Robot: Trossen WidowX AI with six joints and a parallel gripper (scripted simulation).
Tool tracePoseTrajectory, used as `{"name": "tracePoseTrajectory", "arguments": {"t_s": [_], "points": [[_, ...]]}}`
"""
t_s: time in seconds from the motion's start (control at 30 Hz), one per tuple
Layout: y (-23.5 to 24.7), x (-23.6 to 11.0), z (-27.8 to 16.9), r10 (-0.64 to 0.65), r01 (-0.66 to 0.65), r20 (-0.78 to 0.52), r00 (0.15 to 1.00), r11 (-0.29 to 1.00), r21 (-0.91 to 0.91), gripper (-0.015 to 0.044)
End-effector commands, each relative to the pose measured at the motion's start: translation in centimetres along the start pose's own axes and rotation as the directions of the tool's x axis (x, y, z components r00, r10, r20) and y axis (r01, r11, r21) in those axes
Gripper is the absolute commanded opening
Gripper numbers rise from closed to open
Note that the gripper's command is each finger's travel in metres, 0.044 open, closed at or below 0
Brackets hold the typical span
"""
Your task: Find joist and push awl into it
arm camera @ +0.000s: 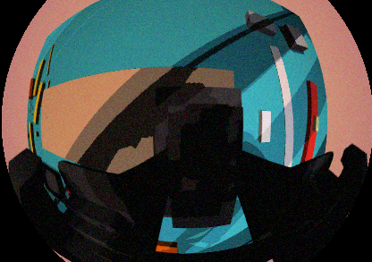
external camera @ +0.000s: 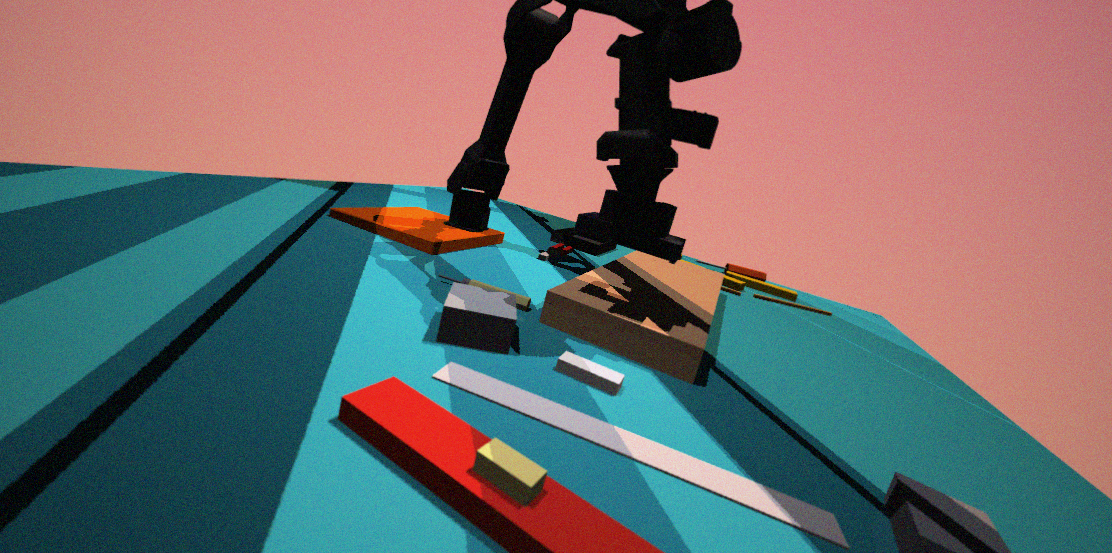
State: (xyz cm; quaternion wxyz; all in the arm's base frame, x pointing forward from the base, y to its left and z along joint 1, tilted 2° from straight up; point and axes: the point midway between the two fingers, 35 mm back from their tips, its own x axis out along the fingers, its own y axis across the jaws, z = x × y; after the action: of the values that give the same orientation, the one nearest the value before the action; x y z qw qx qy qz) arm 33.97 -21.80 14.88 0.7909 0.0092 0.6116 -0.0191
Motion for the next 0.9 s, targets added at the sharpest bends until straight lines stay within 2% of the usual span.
{"name": "tracePoseTrajectory", "arguments": {"t_s": [0.0, 0.33, 0.87], "points": [[0.2, 0.0, 1.5, -0.017, 0.016, 0.018, 1.0, 0.999, 0.028, 0.0], [0.2, 0.1, 1.5, -0.017, 0.016, 0.018, 1.0, 0.999, 0.028, 0.0], [0.0, 2.3, 1.0, -0.016, 0.016, 0.018, 1.0, 0.999, 0.028, 0.0]]}}
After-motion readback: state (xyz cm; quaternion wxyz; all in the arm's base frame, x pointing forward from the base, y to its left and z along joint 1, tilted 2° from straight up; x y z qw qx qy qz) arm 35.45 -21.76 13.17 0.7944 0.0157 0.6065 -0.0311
